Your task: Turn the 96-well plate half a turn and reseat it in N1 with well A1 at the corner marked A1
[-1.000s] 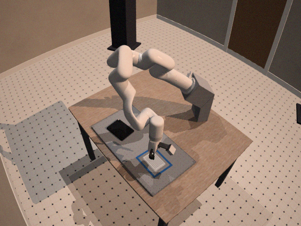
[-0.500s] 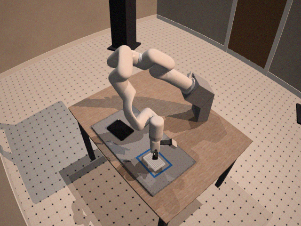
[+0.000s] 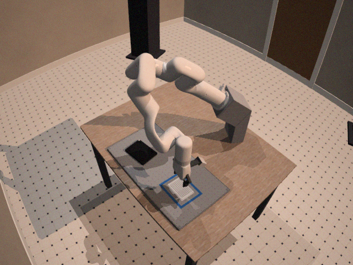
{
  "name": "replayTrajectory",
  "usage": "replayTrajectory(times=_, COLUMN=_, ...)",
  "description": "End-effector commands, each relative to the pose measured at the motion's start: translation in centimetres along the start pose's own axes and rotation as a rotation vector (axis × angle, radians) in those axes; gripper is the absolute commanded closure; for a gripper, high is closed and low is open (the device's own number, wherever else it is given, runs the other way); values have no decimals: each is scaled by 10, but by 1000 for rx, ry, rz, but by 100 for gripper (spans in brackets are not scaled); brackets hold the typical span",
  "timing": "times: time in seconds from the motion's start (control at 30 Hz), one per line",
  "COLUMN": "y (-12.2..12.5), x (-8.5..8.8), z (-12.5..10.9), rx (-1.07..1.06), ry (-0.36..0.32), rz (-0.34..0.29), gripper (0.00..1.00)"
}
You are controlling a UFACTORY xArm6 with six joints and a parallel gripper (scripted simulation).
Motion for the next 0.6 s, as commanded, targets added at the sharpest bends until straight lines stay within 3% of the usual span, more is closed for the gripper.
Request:
replayTrajectory(times=0.0, y=1, x=1, z=-1, rx=167, ry=11, rz=3, gripper=0)
replayTrajectory(times=0.13, y=1, x=1, z=-1, rx=171, ry=11, rz=3, gripper=0)
replayTrajectory(times=0.2, y=1, x=-9, z=-1, rx=238, ry=11, rz=2, gripper=0)
replayTrajectory(times=0.57, y=1, x=-9, z=-1, rx=604, ry=11, rz=0, gripper=0)
Point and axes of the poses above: the point where the finger pads meet when closed, its own x axis back along the fingers, its own y axis across the jaws, z = x × y, the point moved 4 cm from there along x, back along the fingers, and after that the axes turned 11 degrees about -x, right-handed, at the moved point
